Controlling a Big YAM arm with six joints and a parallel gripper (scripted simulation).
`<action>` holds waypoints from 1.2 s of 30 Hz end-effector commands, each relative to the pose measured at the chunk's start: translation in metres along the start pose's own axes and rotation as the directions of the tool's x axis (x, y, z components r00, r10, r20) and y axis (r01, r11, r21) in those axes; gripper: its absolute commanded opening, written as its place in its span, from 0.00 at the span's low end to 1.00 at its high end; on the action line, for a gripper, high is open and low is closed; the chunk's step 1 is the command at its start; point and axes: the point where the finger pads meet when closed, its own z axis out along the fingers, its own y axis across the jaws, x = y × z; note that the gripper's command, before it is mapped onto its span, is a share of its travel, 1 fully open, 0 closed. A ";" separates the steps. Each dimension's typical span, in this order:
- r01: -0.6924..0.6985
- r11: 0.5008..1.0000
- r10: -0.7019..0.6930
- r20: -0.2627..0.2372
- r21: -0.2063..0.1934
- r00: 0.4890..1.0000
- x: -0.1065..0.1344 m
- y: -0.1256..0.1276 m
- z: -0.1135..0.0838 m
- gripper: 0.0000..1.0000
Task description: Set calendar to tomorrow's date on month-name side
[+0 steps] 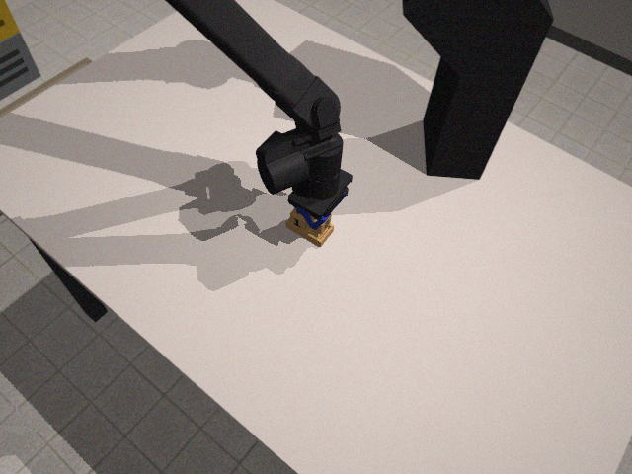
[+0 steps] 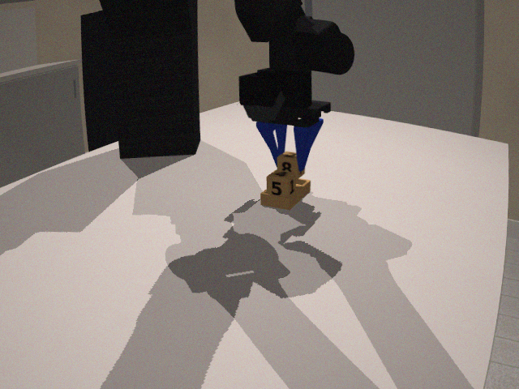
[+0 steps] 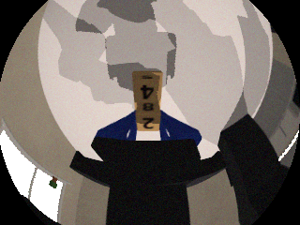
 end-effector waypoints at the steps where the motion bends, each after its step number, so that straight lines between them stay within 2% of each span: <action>1: 0.007 1.000 -0.007 0.005 0.005 1.000 -0.002 -0.003 0.006 0.27; 36: 0.008 1.000 -0.008 0.005 0.003 1.000 -0.002 -0.002 0.009 0.27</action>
